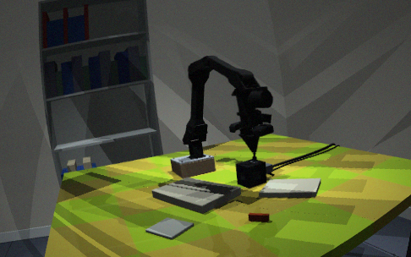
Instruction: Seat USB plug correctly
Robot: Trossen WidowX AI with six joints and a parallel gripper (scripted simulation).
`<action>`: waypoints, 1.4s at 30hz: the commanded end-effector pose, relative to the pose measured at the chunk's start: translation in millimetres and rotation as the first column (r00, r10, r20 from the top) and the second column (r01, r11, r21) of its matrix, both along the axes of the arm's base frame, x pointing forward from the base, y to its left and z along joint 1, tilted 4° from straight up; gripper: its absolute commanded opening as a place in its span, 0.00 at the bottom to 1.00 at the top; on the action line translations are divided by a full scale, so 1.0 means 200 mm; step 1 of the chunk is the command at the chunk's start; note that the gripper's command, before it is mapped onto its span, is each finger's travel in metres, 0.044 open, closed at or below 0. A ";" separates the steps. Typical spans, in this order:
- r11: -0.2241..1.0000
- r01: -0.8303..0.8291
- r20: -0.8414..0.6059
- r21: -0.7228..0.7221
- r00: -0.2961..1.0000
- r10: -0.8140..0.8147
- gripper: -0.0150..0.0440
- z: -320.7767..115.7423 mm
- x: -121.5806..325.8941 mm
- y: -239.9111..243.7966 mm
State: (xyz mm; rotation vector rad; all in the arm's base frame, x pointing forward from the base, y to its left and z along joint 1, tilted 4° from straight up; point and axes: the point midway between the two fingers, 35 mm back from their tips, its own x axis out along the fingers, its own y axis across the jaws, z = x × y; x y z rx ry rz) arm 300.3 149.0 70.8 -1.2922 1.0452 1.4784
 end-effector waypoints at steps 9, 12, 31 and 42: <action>1.000 0.006 0.000 0.004 1.000 -0.006 0.25 -0.01 0.00 0.00; 1.000 0.006 0.000 0.004 1.000 -0.006 0.25 -0.01 0.00 0.00; 1.000 0.006 0.000 0.004 1.000 -0.006 0.25 -0.02 0.00 0.00; 1.000 0.006 0.000 0.004 1.000 -0.006 0.25 -0.03 0.00 0.00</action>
